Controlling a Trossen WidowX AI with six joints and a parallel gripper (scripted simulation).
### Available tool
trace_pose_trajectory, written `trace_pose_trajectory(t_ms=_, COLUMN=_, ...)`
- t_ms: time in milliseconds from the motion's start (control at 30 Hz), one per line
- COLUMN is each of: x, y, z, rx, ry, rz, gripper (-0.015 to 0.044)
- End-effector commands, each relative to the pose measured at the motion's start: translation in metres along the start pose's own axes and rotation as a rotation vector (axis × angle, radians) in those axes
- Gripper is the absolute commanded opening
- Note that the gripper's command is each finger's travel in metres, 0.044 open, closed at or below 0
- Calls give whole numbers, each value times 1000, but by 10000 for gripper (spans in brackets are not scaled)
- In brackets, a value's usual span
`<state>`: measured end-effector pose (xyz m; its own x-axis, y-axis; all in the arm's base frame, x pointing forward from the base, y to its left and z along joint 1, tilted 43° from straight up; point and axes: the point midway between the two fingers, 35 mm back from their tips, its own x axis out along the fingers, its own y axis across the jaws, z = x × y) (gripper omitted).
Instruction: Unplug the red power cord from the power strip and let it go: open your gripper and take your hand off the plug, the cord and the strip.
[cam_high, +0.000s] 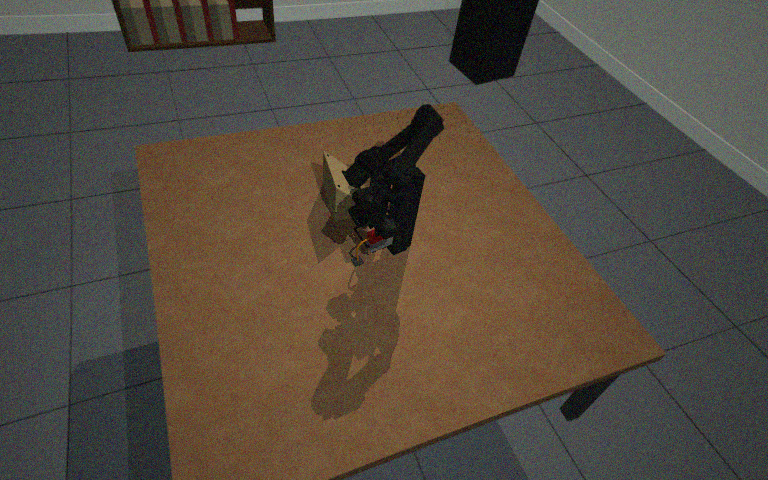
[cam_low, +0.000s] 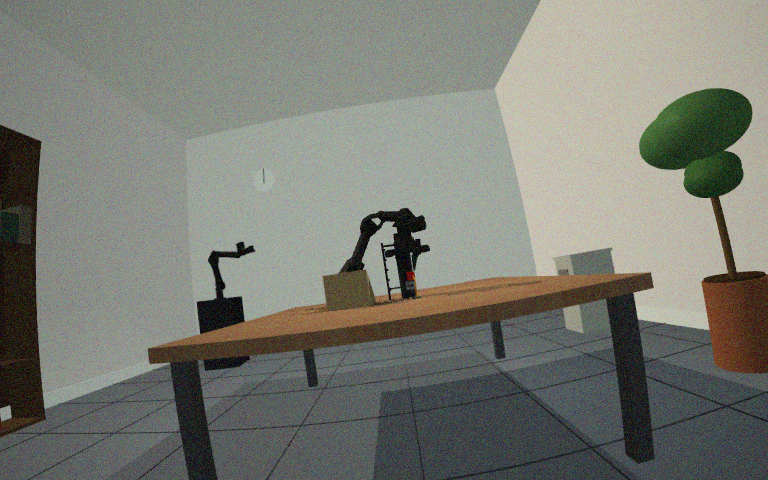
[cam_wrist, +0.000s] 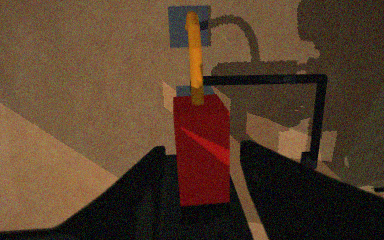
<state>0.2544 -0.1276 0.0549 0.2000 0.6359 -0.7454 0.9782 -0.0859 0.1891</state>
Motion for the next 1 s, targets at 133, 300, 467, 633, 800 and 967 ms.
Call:
trace_pose_trajectory(t_ms=133, x=11, y=-2, z=-1, rx=8, ry=8, rz=0, gripper=160)
trace_pose_trajectory(t_ms=300, x=12, y=-2, z=-1, rx=8, ry=8, rz=0, gripper=160)
trace_pose_trajectory(t_ms=467, x=9, y=0, z=0, rx=0, ry=1, rz=-1, gripper=48)
trace_pose_trajectory(t_ms=633, x=9, y=0, z=0, rx=0, ry=1, rz=-1, gripper=15)
trace_pose_trajectory(t_ms=800, x=9, y=0, z=1, rx=0, ry=1, rz=-1, gripper=0)
trace_pose_trajectory(t_ms=967, x=9, y=1, z=8, rx=1, ry=1, rz=-1, gripper=0)
